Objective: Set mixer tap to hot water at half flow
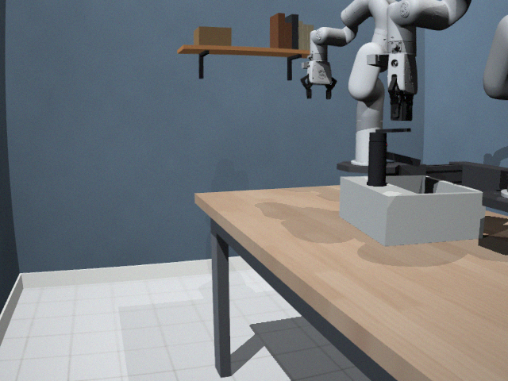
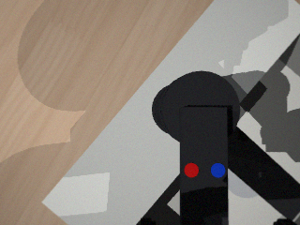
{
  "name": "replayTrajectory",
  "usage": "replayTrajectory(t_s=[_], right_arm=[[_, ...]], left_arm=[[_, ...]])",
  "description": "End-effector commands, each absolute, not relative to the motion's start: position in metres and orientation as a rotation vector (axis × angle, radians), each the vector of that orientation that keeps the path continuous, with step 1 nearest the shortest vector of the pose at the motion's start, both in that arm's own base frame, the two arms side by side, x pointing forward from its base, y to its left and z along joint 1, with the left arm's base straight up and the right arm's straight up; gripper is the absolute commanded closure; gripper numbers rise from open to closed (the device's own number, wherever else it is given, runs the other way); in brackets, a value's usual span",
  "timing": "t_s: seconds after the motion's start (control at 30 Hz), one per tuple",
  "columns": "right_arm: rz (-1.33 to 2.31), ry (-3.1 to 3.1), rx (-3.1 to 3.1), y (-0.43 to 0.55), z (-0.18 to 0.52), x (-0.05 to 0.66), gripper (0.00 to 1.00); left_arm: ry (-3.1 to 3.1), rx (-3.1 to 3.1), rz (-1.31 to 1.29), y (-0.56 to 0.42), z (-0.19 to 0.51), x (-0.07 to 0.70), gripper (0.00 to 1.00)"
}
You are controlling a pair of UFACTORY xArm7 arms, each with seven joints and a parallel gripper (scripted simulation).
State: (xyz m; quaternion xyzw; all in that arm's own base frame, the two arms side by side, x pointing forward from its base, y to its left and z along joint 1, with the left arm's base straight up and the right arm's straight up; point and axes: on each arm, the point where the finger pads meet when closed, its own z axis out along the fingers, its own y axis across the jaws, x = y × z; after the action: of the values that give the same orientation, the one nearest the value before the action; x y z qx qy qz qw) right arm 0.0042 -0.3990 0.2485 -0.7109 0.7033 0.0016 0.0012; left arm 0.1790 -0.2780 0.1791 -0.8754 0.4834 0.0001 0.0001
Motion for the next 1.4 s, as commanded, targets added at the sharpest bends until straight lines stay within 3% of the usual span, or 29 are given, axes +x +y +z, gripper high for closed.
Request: replayTrajectory(t_s=[0.0, 1.37], right_arm=[[0.000, 2.209, -2.233, -0.4000, 0.2500, 0.0043, 0.00], [0.000, 2.209, -2.233, -0.4000, 0.2500, 0.0043, 0.00]], left_arm=[[1.519, -2.752, -0.004, -0.2789, 0.1772, 0.1796, 0.36], [1.519, -2.752, -0.004, -0.2789, 0.1711, 0.1797, 0.36]])
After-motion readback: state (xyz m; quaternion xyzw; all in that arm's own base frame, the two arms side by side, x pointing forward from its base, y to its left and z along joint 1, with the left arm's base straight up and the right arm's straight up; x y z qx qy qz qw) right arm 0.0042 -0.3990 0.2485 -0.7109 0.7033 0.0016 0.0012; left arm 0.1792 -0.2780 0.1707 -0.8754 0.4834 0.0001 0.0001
